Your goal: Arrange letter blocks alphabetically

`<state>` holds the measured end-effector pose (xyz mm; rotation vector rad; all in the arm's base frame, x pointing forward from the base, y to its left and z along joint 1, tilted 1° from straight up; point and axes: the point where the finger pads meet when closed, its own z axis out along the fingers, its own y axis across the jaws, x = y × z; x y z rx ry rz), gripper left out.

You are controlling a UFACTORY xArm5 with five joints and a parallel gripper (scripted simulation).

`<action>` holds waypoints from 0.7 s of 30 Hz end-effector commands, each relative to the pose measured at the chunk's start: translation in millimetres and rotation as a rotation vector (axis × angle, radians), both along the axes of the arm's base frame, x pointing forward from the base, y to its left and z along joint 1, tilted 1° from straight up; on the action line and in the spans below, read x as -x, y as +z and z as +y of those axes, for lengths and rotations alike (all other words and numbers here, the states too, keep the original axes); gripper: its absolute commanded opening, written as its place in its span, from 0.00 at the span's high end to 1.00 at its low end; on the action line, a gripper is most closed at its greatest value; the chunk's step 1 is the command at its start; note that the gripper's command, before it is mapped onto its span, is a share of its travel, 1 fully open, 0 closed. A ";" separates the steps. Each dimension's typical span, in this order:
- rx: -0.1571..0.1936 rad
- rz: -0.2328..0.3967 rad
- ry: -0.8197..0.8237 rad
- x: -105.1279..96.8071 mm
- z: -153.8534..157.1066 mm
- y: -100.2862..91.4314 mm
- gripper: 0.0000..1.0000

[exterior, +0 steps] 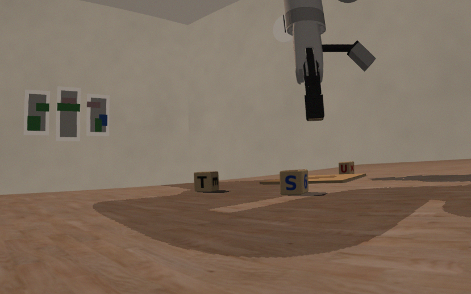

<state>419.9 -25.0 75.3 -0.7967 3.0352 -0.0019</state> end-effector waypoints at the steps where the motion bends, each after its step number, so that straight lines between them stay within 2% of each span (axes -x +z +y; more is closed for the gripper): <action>1: 0.001 -0.004 0.139 -0.5 8.0 1.3 0.79; 13: 0.002 -0.003 0.460 2.1 26.9 1.4 0.79; 15: 0.002 -0.003 0.460 2.1 26.9 1.4 0.79; 17: 0.003 -0.003 0.558 3.1 32.6 1.4 0.79; 21: 0.003 -0.003 0.654 4.1 38.2 1.4 0.79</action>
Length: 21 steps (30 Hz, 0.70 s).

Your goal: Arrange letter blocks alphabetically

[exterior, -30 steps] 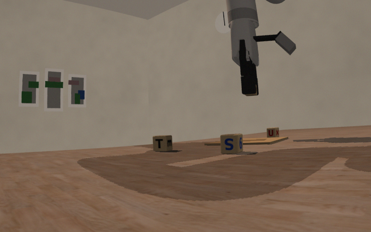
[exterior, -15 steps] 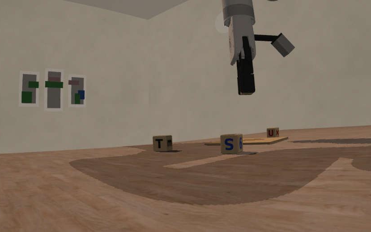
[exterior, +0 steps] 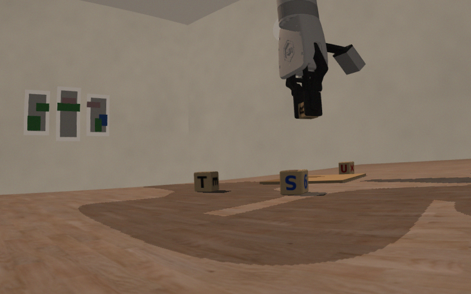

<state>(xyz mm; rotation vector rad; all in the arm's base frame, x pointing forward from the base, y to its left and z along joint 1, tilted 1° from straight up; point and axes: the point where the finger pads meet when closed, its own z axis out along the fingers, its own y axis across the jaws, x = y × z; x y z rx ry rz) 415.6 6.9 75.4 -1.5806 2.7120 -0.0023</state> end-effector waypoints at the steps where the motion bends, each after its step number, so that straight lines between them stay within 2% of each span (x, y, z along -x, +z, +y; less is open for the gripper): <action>1: 0.000 -0.004 0.140 0.1 8.0 1.3 0.79; 9: 0.001 -0.003 0.354 2.8 20.3 1.3 0.79; 21: 0.002 -0.003 0.502 4.8 28.8 1.3 0.79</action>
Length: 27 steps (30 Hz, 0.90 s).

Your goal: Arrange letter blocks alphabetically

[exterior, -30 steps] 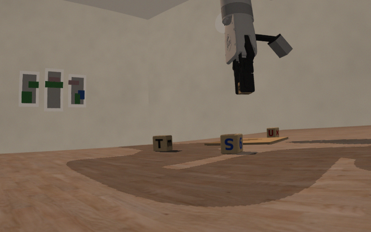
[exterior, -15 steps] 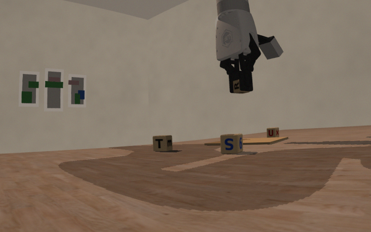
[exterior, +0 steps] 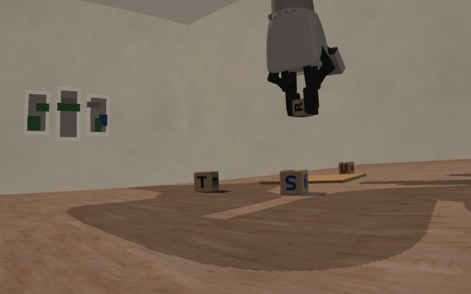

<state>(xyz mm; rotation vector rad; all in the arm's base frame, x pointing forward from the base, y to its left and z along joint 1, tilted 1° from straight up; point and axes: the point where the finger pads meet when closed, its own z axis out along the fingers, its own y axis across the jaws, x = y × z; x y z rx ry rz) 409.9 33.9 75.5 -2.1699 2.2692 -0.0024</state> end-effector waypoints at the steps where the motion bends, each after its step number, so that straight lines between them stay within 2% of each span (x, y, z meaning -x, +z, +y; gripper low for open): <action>1: 0.000 -0.004 0.033 -0.8 1.9 1.2 0.79; 17: 0.000 -0.004 0.034 -0.8 1.9 0.7 0.79; 24: 0.000 -0.002 0.034 -0.8 1.7 -6.7 0.79; 27: 0.000 -0.002 0.034 -0.8 1.8 -15.7 0.79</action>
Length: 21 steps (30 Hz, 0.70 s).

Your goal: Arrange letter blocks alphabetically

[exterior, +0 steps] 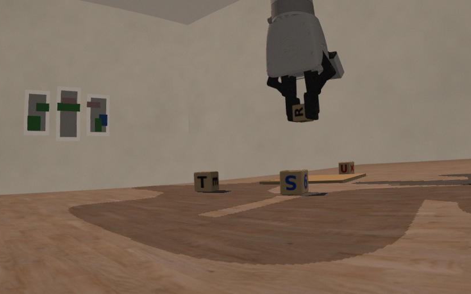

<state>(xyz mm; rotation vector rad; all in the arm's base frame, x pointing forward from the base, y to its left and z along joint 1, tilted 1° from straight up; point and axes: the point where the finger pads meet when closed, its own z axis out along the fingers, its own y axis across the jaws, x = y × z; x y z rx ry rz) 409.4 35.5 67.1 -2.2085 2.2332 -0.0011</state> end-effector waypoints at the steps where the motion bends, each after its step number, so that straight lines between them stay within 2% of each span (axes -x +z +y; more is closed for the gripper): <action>1: 0.000 -0.003 0.000 -1.4 0.2 -11.0 0.79; 12: 0.000 -0.003 0.000 -1.9 0.3 -62.6 0.79; 14: 0.000 -0.003 0.000 -1.9 0.3 -62.6 0.79; 21: 0.000 -0.003 0.000 -2.1 0.3 -82.7 0.79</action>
